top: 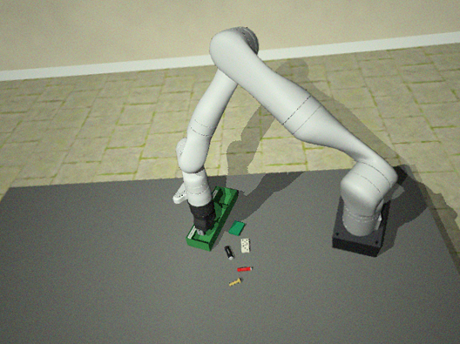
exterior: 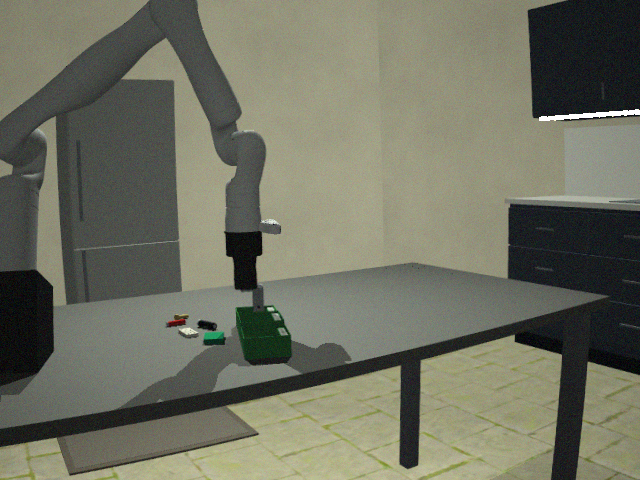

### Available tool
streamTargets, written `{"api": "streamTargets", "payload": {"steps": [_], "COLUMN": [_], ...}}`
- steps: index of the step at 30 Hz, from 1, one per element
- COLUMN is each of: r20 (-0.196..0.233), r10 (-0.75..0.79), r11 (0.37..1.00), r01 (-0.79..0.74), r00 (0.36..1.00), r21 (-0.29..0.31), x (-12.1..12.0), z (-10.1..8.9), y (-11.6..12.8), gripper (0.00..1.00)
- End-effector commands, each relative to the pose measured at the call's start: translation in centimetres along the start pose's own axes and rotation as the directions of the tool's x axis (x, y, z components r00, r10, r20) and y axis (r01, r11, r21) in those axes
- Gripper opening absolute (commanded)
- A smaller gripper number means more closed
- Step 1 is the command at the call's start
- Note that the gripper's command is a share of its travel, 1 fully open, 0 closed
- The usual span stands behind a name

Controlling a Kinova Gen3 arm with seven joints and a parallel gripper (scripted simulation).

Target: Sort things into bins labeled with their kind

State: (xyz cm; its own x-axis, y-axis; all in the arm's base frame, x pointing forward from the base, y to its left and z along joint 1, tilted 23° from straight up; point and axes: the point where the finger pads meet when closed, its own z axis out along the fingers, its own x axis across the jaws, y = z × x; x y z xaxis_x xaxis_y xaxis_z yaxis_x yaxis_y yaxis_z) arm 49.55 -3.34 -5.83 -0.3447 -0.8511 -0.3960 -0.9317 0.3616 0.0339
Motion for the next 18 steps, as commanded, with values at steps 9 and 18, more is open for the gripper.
{"api": "streamTargets", "payload": {"steps": [9, 18], "r20": [-0.002, -0.002], "r10": [0.002, 0.002], "r11": [1.000, 1.000], "r01": [-0.002, -0.002], "r00": [1.000, 1.000], "r21": [0.007, 0.007], "x": [0.2, 0.2], "z": [-1.4, -4.0], "y": [-0.3, -0.2], "gripper": [0.31, 0.31]}}
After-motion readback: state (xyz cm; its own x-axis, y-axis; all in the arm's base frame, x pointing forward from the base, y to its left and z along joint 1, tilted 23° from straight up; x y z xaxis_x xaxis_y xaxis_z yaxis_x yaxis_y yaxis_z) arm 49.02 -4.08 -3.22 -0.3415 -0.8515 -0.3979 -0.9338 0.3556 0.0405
